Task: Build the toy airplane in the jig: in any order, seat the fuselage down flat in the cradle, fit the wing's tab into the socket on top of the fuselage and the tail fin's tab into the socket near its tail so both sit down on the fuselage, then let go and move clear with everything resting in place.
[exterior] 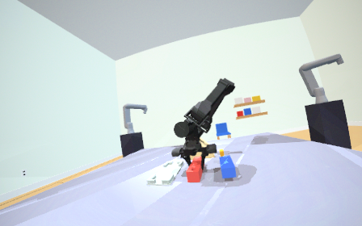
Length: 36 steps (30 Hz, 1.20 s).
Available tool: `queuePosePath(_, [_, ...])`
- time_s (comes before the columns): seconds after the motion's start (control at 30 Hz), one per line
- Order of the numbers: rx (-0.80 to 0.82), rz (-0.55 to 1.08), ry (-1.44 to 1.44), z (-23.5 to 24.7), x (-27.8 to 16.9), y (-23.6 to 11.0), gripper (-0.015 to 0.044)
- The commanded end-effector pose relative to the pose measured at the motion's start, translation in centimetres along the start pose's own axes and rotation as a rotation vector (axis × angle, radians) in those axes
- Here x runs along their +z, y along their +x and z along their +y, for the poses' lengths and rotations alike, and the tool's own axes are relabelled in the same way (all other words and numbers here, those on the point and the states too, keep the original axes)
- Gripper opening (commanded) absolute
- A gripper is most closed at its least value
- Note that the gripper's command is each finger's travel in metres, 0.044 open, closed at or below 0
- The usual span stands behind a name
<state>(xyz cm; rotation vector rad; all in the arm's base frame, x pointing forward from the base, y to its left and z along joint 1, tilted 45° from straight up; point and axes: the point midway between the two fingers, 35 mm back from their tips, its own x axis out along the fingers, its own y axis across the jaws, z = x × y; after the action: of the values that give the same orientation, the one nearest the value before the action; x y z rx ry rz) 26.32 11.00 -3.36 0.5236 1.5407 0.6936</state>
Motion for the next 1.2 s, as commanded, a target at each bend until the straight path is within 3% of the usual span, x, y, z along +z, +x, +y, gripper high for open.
queuePosePath(0.0, [0.004,0.001,0.004,0.0,0.0,0.0,0.0105])
queuePosePath(0.13, [0.000,0.000,0.005,-0.1,0.2,-0.9,0.0000])
queuePosePath(1.17, [-0.010,-0.003,0.007,-0.4,0.6,-10.3,0.0000])
